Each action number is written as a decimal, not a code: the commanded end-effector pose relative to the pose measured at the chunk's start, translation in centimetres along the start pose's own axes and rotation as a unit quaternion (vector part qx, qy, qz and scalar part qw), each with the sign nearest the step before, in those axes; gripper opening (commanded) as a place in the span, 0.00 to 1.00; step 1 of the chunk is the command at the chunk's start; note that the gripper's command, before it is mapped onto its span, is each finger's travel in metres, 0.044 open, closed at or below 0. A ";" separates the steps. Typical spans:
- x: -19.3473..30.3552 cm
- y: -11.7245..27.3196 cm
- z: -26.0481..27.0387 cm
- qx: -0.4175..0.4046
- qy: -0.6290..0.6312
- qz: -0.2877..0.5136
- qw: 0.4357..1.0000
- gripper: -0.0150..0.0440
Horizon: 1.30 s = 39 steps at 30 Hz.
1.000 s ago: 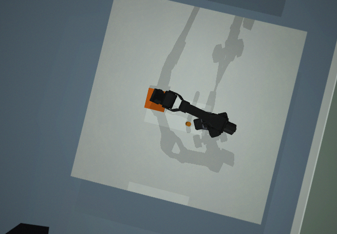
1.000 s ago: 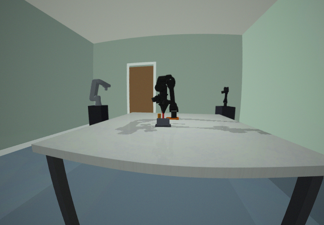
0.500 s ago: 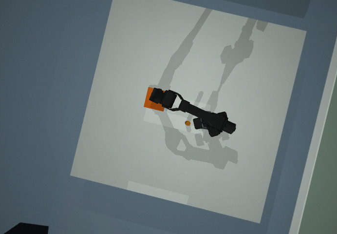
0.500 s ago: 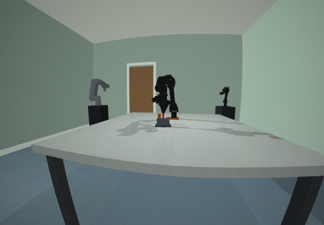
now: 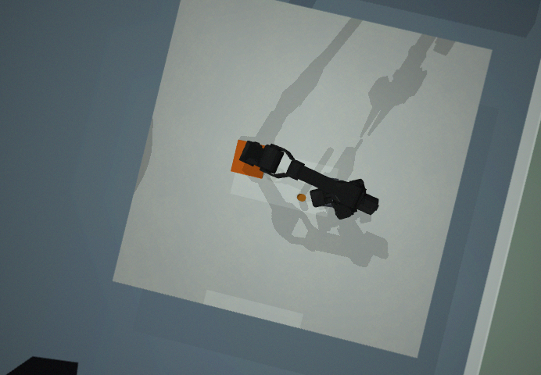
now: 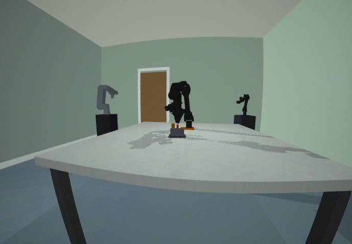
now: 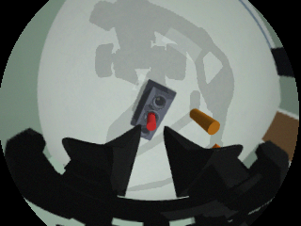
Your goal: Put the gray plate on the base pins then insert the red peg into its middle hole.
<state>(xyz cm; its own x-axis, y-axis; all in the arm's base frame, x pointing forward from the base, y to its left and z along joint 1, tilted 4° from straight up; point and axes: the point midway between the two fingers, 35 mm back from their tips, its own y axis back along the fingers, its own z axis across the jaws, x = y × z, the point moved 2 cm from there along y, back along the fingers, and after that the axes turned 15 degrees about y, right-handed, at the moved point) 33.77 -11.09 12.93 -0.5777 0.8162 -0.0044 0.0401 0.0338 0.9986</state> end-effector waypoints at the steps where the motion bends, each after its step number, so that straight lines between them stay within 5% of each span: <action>1: 0.0 0.0 0.0 0.000 0.000 0.000 1.000 0.51; 39: 0.6 2.3 0.1 0.002 0.003 -0.001 1.000 0.51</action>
<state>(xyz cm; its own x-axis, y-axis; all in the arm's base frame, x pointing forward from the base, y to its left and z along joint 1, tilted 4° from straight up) 33.59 -10.46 14.93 -0.5865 0.8099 -0.0020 0.0429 0.0335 0.9985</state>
